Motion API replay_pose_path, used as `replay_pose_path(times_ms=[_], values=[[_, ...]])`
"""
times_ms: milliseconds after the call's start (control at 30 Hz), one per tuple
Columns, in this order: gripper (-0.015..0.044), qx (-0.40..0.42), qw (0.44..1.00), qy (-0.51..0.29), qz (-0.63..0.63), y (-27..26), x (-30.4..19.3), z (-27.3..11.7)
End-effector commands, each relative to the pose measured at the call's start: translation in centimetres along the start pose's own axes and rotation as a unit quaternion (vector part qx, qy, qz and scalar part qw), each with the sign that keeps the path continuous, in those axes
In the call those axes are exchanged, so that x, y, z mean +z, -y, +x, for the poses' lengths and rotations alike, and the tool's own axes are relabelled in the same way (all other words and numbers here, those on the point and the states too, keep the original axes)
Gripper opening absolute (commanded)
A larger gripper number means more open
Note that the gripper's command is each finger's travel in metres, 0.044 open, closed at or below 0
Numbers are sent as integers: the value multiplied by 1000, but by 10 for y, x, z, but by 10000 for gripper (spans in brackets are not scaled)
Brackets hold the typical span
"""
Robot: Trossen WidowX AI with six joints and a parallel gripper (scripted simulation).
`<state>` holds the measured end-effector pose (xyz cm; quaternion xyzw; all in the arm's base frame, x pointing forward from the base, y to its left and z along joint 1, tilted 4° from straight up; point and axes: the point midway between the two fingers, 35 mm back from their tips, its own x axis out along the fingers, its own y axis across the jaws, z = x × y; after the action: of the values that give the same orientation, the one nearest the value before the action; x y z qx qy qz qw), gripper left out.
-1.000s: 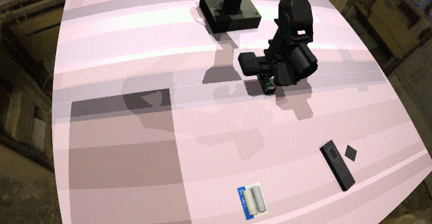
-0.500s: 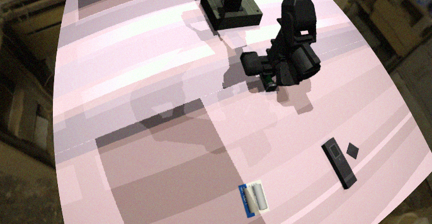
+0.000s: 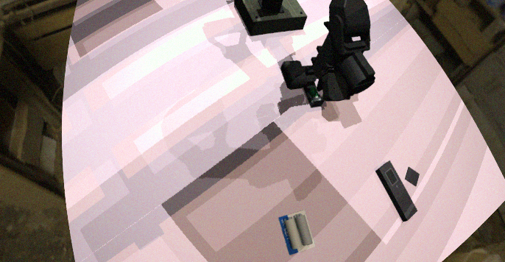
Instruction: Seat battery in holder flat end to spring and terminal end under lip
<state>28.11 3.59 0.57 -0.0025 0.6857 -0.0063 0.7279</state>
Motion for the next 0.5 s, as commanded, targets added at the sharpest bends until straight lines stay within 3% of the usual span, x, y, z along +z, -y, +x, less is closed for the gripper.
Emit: replay_pose_path(times_ms=[0,300,467], values=[[164,0,1000,0,-1,0,0,-5],[164,0,1000,0,0,0,0,-14],[295,-3,1000,3,1,2,0,-49]])
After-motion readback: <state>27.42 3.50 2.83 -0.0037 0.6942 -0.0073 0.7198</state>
